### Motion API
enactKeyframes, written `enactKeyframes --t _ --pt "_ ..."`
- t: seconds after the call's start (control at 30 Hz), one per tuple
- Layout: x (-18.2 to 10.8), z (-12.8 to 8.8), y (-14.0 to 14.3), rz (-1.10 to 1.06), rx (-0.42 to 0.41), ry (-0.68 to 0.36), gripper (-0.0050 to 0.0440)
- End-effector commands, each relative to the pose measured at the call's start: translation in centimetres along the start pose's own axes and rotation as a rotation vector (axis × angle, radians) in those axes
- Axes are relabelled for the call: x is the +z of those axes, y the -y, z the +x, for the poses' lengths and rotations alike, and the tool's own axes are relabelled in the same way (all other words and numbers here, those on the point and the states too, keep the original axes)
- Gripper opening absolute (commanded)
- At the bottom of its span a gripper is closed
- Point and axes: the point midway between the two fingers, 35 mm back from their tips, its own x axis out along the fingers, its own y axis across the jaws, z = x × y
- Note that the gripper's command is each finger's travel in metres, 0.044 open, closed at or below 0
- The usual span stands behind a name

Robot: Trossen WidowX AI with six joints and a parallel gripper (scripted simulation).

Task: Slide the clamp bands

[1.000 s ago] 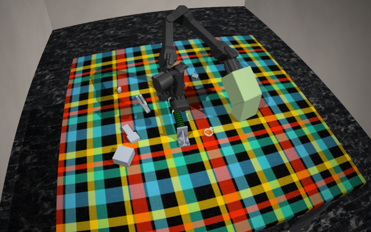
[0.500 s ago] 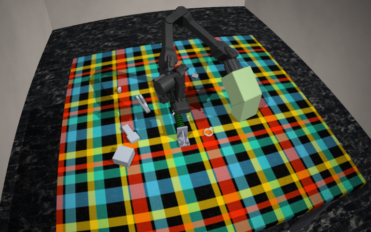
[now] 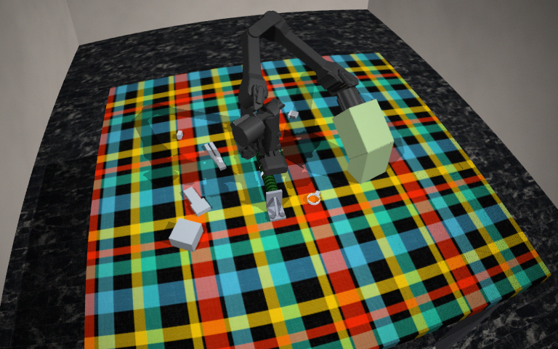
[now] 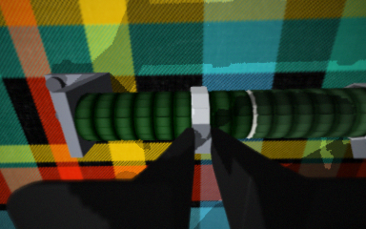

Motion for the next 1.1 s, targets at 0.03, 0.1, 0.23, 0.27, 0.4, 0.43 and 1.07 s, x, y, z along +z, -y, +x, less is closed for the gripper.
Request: enactKeyframes --t 0.03,0.1,0.23,0.27,0.4,0.43,1.07 --pt "0.0 0.0 -0.3 0.001 0.001 -0.003 0.0000" --pt "0.0 0.0 -0.3 0.001 0.001 -0.003 0.0000" --pt "0.0 0.0 -0.1 -0.002 -0.001 0.000 0.0048" --pt "0.0 0.0 -0.1 -0.002 -0.001 0.000 0.0072" --pt "0.0 0.0 -0.1 -0.002 -0.001 0.000 0.0090" --pt "0.0 0.0 -0.1 -0.002 -0.001 0.000 0.0090" --pt "0.0 -5.0 -0.2 -0.002 -0.001 0.000 0.0090"
